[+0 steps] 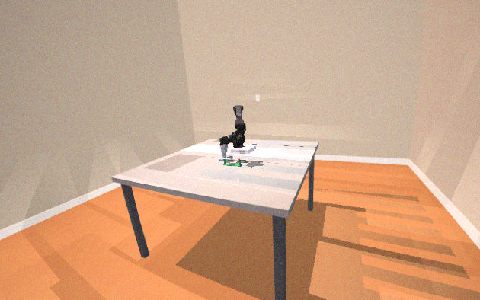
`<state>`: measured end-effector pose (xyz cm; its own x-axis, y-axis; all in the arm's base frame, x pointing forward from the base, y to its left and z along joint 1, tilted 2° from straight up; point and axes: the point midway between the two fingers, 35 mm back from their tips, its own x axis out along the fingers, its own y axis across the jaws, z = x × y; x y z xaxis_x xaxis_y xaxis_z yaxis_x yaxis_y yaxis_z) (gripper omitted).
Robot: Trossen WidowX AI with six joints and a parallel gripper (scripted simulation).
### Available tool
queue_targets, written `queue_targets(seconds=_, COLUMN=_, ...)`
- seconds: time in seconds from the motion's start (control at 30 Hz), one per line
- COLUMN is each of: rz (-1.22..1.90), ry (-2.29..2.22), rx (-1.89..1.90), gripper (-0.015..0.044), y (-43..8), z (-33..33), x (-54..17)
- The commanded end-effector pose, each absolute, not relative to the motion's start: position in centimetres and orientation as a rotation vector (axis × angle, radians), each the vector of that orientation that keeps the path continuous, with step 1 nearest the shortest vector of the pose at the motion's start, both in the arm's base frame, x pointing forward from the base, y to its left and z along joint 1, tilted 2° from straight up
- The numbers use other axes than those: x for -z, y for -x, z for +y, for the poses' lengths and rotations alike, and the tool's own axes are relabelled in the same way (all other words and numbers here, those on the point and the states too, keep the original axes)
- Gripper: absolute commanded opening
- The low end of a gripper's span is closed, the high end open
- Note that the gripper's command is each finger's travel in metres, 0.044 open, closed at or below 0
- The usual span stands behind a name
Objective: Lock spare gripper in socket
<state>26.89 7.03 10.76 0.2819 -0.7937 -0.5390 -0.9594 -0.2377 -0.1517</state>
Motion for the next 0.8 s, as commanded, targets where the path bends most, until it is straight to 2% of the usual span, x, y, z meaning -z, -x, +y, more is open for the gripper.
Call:
queue_targets(seconds=0.0, rz=1.571, ry=2.105, rx=-0.490, gripper=0.0440, y=-26.9, z=7.0, x=-10.8)
queue_targets(seconds=0.77, rz=1.599, ry=2.133, rx=-0.510, gripper=0.0440, y=-26.1, z=6.4, x=-14.8)
